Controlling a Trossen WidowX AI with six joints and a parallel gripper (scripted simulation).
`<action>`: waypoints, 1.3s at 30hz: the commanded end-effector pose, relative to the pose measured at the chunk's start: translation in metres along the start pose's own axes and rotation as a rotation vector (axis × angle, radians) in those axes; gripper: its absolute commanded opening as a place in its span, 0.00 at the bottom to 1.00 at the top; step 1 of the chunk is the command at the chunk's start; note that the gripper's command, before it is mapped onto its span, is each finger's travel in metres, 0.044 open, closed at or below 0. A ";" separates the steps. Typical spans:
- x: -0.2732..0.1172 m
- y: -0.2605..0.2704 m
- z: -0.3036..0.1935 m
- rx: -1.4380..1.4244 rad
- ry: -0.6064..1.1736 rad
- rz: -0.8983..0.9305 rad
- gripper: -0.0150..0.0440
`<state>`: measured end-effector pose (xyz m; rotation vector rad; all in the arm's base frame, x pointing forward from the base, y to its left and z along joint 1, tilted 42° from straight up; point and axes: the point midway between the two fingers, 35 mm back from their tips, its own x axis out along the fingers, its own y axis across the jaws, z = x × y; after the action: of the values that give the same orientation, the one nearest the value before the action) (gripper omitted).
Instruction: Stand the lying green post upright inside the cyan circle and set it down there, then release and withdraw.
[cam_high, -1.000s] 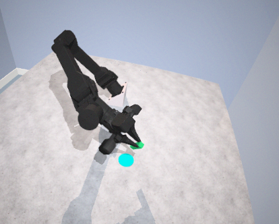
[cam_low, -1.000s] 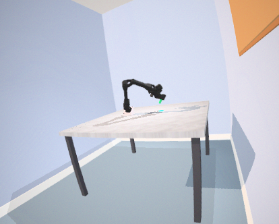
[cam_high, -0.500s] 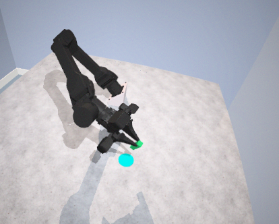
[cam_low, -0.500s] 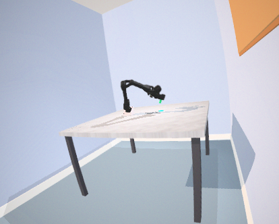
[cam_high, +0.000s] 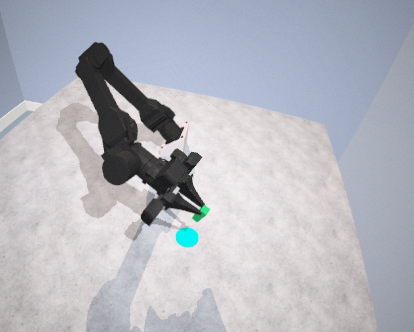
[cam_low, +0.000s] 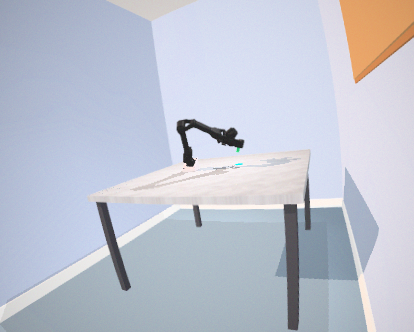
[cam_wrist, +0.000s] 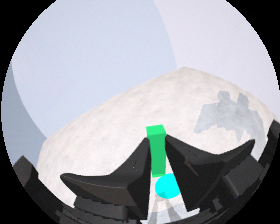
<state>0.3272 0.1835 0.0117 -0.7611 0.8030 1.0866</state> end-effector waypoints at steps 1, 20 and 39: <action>-0.004 0.001 -0.001 -0.016 -0.031 -0.007 0.29; -0.017 0.004 0.000 -0.082 -0.163 -0.047 0.29; -0.032 0.009 0.000 -0.162 -0.287 -0.096 0.29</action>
<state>0.3140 0.1729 0.0354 -0.7466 0.4671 1.1479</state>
